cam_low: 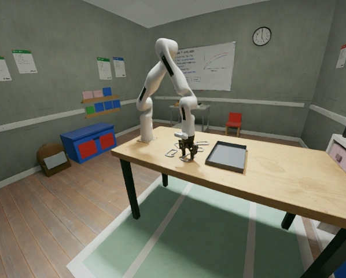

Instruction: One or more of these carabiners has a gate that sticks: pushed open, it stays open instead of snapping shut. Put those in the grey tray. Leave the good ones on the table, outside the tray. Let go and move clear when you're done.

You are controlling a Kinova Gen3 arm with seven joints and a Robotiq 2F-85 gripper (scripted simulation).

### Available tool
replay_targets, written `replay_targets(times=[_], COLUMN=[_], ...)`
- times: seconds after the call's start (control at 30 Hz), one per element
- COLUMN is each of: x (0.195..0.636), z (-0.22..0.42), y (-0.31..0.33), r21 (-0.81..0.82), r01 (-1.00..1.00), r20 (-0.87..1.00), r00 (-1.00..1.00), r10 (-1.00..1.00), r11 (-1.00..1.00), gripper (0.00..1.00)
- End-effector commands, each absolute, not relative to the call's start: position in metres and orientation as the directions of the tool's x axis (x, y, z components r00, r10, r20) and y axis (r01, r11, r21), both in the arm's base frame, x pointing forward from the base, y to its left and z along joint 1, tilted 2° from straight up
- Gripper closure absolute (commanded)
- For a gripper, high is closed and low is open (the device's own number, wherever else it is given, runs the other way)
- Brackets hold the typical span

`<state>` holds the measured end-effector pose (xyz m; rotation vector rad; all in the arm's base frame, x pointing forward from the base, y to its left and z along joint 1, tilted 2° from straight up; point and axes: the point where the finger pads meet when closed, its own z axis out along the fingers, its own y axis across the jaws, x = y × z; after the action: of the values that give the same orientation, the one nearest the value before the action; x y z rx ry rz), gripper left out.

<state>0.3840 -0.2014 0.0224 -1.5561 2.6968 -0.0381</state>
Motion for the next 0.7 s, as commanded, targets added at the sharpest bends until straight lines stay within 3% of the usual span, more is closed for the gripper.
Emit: replay_targets(times=[0.0, 0.07, 0.6, 0.67], x=[0.3845, 0.3845, 0.3845, 0.3845], z=[0.0222, 0.0230, 0.0230, 0.0238], y=[-0.2016, -0.2016, -0.2016, -0.2016], r21=[-0.036, -0.037, -0.037, -0.037], r01=[-0.865, -0.865, -0.865, -0.865], r20=[-0.012, -0.012, -0.012, -0.012], r00=[-0.500, -0.500, -0.500, -0.500], r10=[-0.866, -0.866, -0.866, -0.866], r11=[0.500, 0.500, 0.500, 0.500], gripper=[0.29, 0.33, 0.33, 0.37])
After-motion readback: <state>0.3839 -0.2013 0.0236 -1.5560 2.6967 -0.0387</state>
